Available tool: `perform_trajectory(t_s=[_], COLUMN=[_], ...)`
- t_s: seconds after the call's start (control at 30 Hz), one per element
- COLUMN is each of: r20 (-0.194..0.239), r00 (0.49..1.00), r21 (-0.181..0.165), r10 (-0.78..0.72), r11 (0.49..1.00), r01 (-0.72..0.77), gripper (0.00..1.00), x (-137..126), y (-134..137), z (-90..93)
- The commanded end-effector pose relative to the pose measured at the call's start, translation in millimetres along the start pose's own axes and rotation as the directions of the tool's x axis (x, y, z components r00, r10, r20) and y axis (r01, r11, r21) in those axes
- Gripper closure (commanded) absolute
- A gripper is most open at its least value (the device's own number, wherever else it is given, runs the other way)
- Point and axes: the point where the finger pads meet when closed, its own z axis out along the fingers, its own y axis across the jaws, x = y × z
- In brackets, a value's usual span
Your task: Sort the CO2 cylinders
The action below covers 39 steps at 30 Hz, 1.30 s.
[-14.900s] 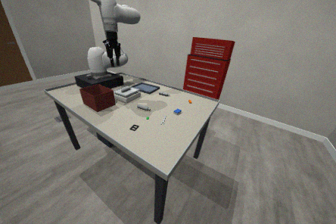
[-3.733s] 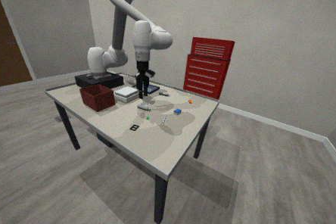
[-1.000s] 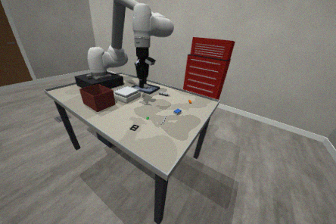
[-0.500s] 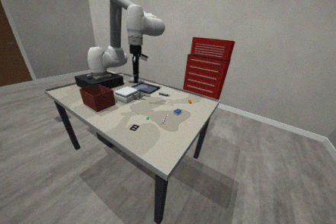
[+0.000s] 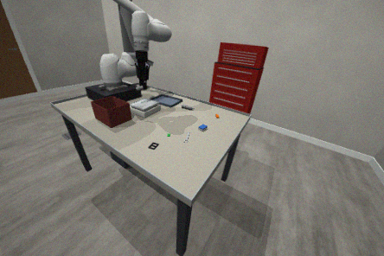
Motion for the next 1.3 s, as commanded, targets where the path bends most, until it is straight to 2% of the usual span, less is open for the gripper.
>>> perform_trajectory(t_s=[0.0, 0.1, 0.47, 0.97, 1.03, 1.27], r20=[-0.037, -0.037, -0.037, -0.036, -0.036, -0.036], r00=[0.992, 0.992, 0.991, 0.991, 0.991, 0.991], r21=[-0.022, -0.022, -0.017, -0.016, -0.016, -0.016], r10=[-0.124, -0.124, -0.127, -0.127, -0.127, -0.127], r11=[0.992, 0.992, 0.992, 0.992, 0.992, 0.992], r01=[0.123, 0.123, 0.126, 0.126, 0.126, 0.127], gripper=[0.9, 0.9, 0.9, 0.9, 0.9, 0.9], x=[0.4, 0.3, 1.5, 3.0, 3.0, 3.6], y=[-2.0, -0.7, -2.1, -1.9, -1.9, -1.9], z=[-0.9, -0.2, 19.7, 80.8, 80.8, 99.9])
